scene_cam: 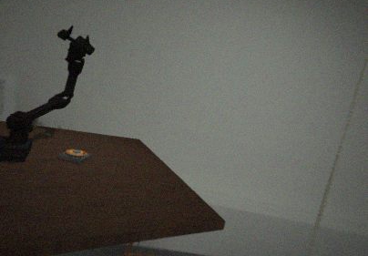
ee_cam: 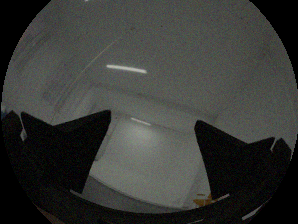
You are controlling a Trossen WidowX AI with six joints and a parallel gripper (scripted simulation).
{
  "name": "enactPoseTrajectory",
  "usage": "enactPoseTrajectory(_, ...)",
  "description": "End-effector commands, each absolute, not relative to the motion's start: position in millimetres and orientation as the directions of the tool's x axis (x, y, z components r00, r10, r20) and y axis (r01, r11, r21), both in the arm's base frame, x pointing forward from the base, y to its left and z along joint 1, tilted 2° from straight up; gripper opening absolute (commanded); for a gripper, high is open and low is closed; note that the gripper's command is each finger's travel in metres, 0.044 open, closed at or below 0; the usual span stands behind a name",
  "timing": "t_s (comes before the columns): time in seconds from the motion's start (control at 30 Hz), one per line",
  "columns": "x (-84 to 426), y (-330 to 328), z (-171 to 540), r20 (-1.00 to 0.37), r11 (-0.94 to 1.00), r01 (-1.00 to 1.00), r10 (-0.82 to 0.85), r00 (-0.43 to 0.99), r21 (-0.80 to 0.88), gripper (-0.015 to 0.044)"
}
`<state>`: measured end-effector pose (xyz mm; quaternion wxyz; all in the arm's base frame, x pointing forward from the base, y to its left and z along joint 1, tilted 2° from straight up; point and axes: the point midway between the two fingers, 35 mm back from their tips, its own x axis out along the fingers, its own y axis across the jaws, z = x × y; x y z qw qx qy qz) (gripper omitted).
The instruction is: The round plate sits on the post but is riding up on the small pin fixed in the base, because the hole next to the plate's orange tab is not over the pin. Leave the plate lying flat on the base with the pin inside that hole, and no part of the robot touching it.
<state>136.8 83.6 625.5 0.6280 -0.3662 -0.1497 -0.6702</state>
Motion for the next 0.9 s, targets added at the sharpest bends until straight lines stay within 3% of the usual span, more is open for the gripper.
enactPoseTrajectory(0.0, 134, 81, 626, 0.674, -0.16, 0.953, -0.736, 0.058, -0.257, 0.0374)
enactPoseTrajectory(0.13, 83, 29, 625, 0.566, -0.037, 0.976, -0.819, 0.092, -0.214, 0.0269)
enactPoseTrajectory(0.33, 65, -20, 615, 0.47, 0.101, 0.981, -0.866, 0.168, -0.165, 0.0111)
enactPoseTrajectory(0.47, 49, -91, 593, 0.305, 0.274, 0.959, -0.909, 0.282, -0.072, 0.0006)
enactPoseTrajectory(0.63, 60, -146, 563, 0.15, 0.403, 0.915, -0.904, 0.399, -0.006, 0.0)
enactPoseTrajectory(0.87, 114, -211, 499, -0.112, 0.575, 0.815, -0.807, 0.579, 0.071, 0.0)
